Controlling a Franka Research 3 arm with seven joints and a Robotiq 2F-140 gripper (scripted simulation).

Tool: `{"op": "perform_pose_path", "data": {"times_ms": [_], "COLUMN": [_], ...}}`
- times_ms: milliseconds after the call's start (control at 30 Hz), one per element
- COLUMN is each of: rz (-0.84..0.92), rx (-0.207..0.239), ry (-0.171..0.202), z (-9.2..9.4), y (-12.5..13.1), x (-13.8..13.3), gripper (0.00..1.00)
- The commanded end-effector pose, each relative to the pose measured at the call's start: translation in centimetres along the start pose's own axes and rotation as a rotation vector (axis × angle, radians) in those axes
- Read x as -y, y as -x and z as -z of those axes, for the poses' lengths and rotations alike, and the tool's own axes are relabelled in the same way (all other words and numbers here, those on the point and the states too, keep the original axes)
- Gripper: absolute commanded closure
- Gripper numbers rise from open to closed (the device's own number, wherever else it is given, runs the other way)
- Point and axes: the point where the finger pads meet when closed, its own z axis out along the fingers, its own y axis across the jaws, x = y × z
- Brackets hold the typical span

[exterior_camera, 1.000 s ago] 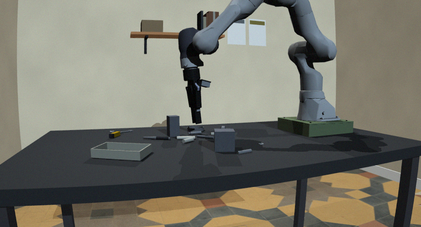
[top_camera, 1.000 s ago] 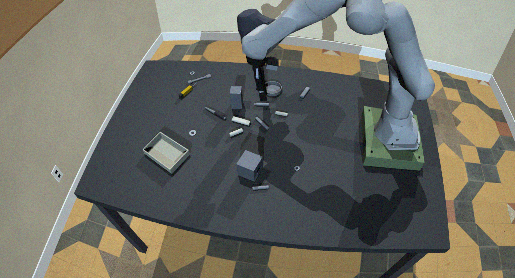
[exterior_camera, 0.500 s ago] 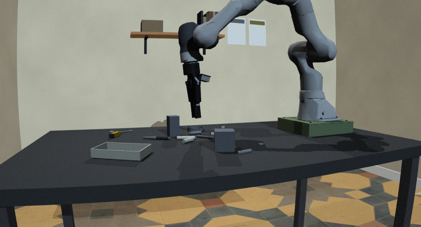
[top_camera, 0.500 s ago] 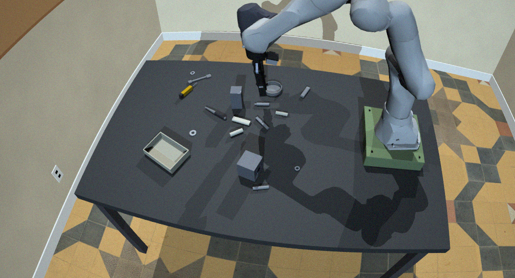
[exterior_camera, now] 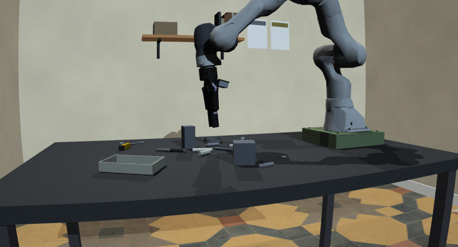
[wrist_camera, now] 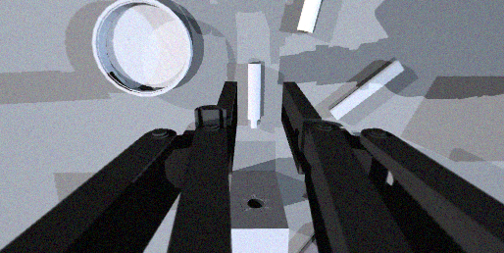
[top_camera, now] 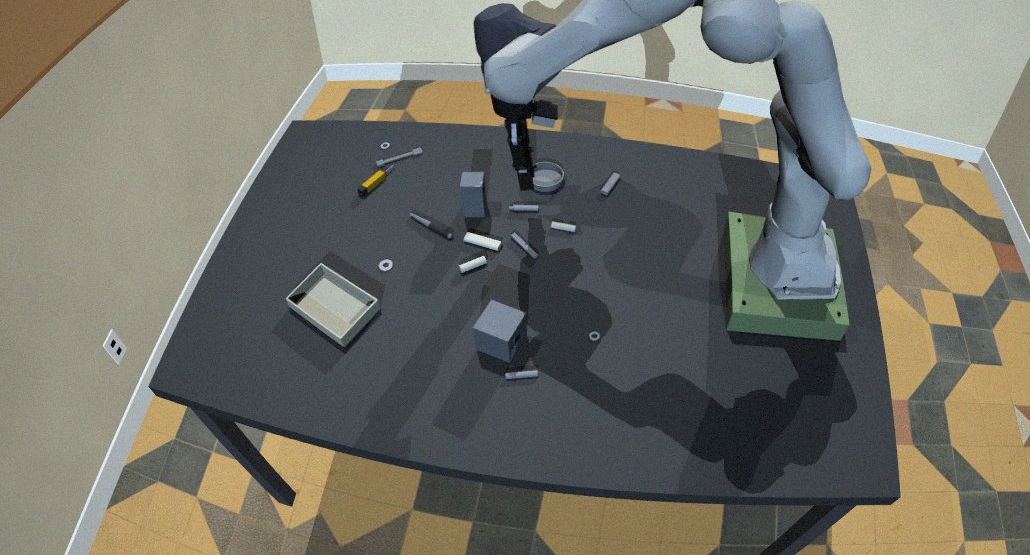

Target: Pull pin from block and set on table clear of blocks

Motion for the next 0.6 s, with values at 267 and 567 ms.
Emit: {"op": "perform_pose_path", "data": {"times_ms": [267, 567], "rz": [-0.005, -0.005], "rx": [-0.002, -0.002], "ry": [0.001, 0.003], "z": [1.9, 3.1], "y": [-0.2, -0.4], "x": [-0.1, -0.1], "gripper": [0.72, 0.72]}}
